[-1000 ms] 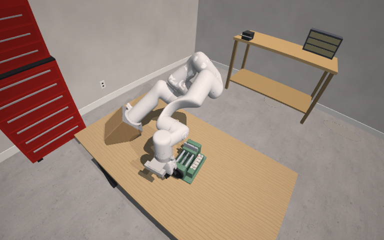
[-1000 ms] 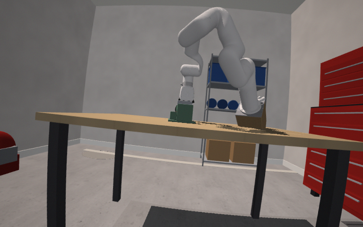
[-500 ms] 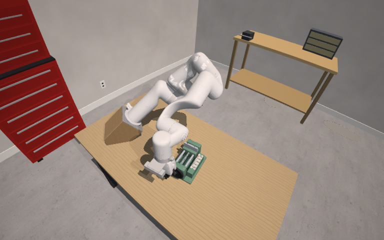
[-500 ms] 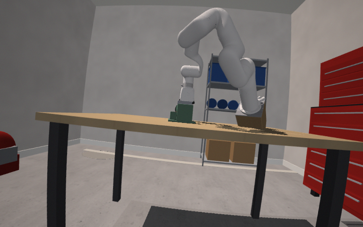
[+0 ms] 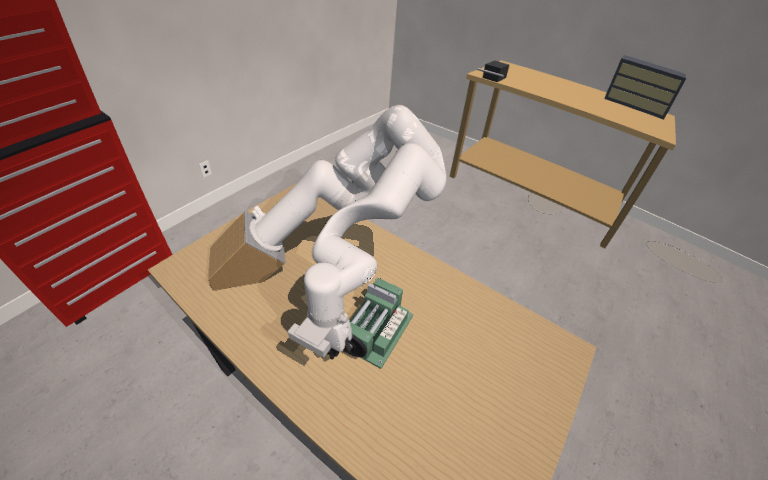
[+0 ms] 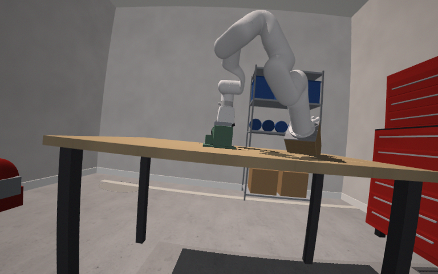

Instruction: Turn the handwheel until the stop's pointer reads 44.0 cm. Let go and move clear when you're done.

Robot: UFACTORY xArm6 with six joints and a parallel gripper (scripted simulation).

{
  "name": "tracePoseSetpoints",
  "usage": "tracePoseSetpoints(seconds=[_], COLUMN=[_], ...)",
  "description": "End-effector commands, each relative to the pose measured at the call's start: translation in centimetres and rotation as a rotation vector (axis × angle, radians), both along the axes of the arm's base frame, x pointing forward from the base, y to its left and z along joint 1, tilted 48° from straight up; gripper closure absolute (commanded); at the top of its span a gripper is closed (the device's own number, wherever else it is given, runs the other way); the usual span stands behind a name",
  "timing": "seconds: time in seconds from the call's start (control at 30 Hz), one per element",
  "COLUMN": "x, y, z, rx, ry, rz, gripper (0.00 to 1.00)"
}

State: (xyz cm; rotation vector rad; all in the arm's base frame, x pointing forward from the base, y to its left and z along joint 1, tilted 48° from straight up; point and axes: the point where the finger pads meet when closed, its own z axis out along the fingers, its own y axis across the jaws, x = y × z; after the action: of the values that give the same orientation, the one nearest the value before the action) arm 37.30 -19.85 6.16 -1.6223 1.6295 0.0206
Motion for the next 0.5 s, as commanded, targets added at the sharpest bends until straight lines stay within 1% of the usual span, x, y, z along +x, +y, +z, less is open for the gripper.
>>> tracePoseSetpoints(seconds=[0.0,0.47], x=[0.07,0.23], y=[0.00,0.18], z=[-0.10,-0.33], rx=[-0.002,-0.002], ry=[0.000,0.000], rz=[-0.001,-0.001], gripper=[0.94,0.94])
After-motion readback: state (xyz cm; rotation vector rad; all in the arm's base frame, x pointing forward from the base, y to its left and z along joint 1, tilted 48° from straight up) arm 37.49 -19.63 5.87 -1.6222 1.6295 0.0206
